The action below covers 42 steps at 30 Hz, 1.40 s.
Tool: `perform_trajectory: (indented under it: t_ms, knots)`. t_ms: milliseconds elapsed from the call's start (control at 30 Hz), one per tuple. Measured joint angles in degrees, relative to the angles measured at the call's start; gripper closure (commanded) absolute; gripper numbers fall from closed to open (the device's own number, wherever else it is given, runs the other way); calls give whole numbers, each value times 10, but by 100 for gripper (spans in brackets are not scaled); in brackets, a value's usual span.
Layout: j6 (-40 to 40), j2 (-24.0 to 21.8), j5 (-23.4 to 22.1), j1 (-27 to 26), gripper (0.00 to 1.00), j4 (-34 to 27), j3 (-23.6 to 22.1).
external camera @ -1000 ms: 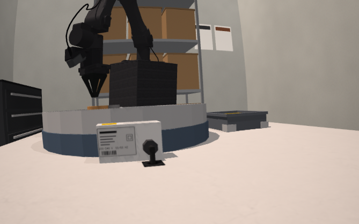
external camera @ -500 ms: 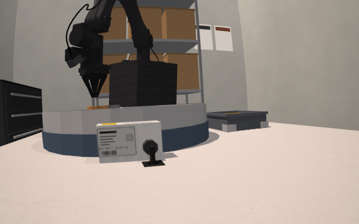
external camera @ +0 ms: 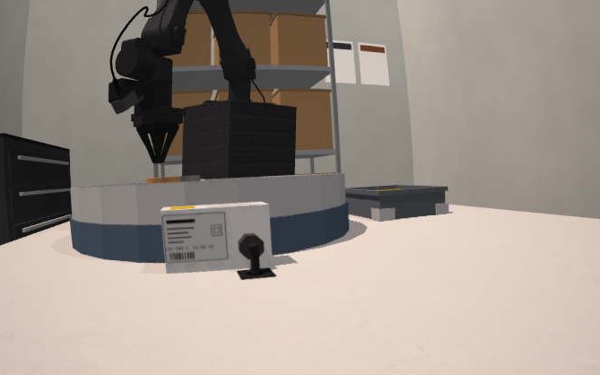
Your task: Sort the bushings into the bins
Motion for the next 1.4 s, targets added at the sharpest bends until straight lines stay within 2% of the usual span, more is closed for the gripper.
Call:
perform_trajectory:
  t_ms: [733,1067,1400]
  knots:
    - [0,0,0,0,86,0,0]
    - [5,43,0,7,86,28,5]
    - [6,40,0,7,86,34,7]
